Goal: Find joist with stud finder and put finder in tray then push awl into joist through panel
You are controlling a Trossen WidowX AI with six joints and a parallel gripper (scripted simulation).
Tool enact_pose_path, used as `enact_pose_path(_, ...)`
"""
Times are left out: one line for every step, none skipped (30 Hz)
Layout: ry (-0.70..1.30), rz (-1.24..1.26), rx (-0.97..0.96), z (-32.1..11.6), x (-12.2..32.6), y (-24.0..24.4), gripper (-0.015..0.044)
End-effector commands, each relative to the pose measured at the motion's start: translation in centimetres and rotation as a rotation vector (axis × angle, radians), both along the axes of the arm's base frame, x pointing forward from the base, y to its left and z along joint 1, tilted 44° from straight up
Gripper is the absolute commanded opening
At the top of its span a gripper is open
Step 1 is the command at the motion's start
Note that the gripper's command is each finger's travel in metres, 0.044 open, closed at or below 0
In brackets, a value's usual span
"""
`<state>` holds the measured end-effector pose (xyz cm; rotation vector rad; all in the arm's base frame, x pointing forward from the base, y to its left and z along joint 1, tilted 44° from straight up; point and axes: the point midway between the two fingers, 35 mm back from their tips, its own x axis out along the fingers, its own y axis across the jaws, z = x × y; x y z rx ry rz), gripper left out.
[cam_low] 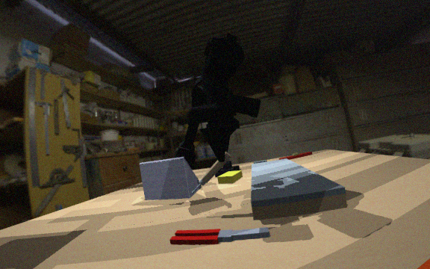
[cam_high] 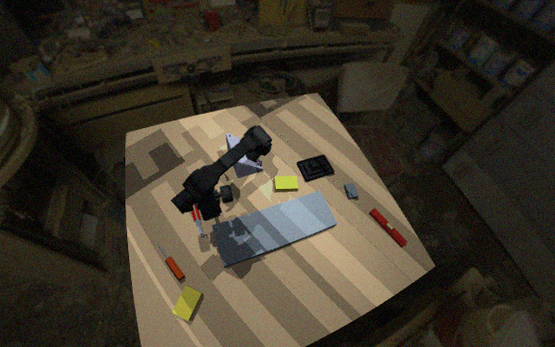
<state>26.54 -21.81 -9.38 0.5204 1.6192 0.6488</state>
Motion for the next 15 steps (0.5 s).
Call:
enact_pose_path(0.006,-0.001,-0.019,0.3,-0.1,-0.3,0.0000)
enact_pose_path(0.010,-0.007,-0.031,0.3,-0.1,-0.4,0.0000)
enact_pose_path(0.014,-0.014,-0.048,0.3,-0.2,-0.5,0.0000)
enact_pose_path(0.020,-0.023,-0.066,0.3,-0.2,-0.6,0.0000)
enact_pose_path(0.025,-0.032,-0.086,0.3,-0.3,-0.7,0.0000)
enact_pose_path(0.031,-0.042,-0.106,0.4,-0.4,-0.9,0.0000)
enact_pose_path(0.036,-0.052,-0.126,0.4,-0.5,-1.0,0.0000)
enact_pose_path(0.041,-0.063,-0.146,0.4,-0.5,-1.1,0.0000)
enact_pose_path(0.046,-0.074,-0.166,0.5,-0.6,-1.3,0.0000)
enact_pose_path(0.051,-0.085,-0.186,0.5,-0.7,-1.4,0.0000)
enact_pose_path(0.055,-0.096,-0.205,0.6,-0.8,-1.5,0.0000)
enact_pose_path(0.060,-0.108,-0.225,0.6,-0.8,-1.7,0.0000)
enact_pose_path(0.064,-0.120,-0.245,0.7,-0.9,-1.8,0.0000)
enact_pose_path(0.068,-0.133,-0.265,0.7,-1.0,-1.9,0.0000)
enact_pose_path(0.071,-0.146,-0.285,0.8,-1.1,-2.1,0.0000)
